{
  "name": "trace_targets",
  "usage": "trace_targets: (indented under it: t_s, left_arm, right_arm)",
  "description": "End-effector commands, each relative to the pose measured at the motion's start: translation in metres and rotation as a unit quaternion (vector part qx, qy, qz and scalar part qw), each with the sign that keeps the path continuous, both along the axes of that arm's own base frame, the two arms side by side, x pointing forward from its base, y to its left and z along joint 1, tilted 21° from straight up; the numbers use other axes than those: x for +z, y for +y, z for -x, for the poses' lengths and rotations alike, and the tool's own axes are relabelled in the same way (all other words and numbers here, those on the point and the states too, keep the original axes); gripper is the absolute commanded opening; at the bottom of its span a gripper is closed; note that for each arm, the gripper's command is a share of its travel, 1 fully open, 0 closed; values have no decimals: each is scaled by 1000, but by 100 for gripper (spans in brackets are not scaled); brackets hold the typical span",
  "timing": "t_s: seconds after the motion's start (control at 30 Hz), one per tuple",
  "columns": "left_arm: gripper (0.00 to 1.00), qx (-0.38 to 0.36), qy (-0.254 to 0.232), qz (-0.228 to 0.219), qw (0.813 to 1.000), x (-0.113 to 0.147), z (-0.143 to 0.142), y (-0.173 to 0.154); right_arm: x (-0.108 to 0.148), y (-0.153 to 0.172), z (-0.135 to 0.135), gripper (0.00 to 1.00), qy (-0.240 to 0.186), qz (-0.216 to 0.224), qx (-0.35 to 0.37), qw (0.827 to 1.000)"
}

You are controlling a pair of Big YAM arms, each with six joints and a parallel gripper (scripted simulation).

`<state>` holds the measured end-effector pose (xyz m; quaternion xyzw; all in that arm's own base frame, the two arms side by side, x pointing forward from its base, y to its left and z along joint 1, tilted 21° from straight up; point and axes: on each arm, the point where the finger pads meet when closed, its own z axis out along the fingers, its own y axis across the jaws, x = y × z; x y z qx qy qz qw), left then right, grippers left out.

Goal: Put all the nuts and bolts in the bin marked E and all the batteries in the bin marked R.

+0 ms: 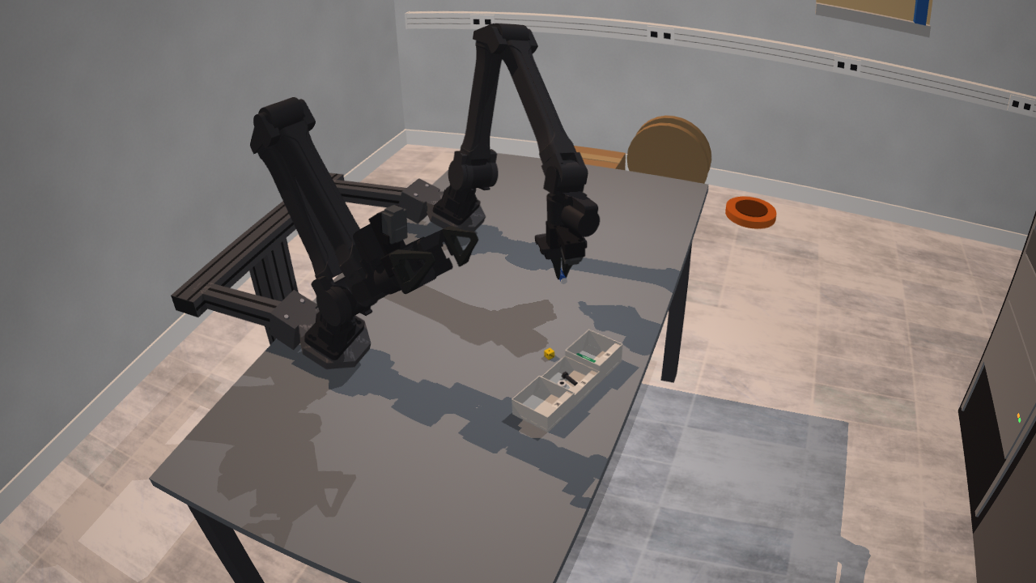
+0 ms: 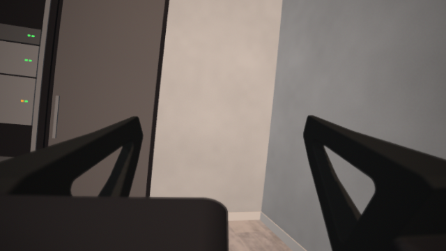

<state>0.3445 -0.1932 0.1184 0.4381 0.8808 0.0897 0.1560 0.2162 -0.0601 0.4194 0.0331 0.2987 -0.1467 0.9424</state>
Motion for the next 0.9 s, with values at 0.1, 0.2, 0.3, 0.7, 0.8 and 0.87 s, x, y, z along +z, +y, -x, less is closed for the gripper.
trace_targets:
  t_s: [0.1,0.2,0.3,0.7,0.8,0.87]
  left_arm:
    - [9,4,-11,9,1000,11,-8,-7]
    - [9,4,-11,9,1000,11,-8,-7]
    - [9,4,-11,9,1000,11,-8,-7]
    - [9,4,-15,13,1000,19,-12,-15]
    - [9,4,-11,9,1000,11,-9,-8]
    - [9,4,-11,9,1000,11,-9,-8]
  right_arm:
    - [3,-1,6,100,-10,2,-3,1000]
    - [3,-1,6,100,-10,2,-3,1000]
    - [3,-1,6,100,-10,2,-3,1000]
    - [3,-1,6,100,-10,2,-3,1000]
    - [3,-1,6,100,-10,2,-3,1000]
    - [3,-1,6,100,-10,2,-3,1000]
